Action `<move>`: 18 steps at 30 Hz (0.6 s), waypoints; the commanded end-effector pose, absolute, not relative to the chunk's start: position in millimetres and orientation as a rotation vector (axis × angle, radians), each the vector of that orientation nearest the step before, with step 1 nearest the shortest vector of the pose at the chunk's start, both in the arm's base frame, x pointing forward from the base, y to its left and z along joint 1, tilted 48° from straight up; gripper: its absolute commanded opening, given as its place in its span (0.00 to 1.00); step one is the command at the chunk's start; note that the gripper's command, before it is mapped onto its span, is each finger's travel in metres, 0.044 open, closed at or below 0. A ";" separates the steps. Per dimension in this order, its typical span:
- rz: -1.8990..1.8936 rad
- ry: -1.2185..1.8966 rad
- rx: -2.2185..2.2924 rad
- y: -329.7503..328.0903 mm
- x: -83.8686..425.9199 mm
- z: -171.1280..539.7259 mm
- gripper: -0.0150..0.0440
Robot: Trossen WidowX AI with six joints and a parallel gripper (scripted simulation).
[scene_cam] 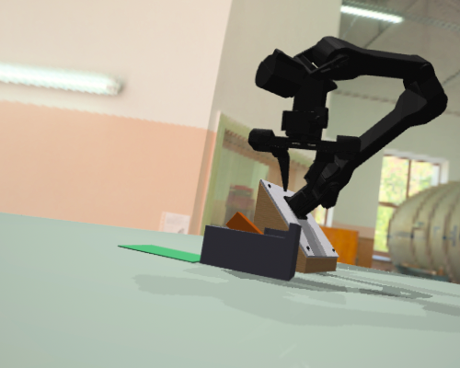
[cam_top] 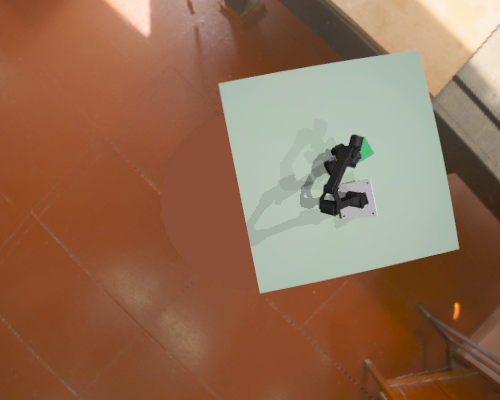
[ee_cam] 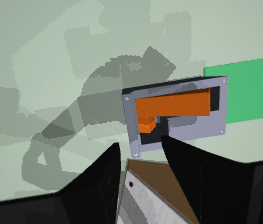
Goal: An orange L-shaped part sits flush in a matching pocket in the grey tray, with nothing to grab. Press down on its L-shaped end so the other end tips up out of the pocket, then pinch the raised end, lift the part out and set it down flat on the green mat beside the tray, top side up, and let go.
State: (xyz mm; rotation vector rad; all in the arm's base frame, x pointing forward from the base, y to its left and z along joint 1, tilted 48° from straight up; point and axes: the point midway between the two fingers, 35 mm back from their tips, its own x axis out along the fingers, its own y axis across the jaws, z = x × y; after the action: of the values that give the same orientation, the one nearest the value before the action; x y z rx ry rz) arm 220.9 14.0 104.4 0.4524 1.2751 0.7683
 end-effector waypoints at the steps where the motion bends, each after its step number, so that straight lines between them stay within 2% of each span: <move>1: 0.767 1.276 0.454 14.2 220.8 104.1 0.56; 13: 0.767 1.276 0.454 14.2 220.8 104.1 0.56; 18: 0.770 1.282 0.448 35.5 224.6 83.2 0.56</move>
State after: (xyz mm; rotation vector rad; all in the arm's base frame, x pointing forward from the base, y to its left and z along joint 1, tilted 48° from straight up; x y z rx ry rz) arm 226.6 20.6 94.8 0.4416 1.2680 0.7550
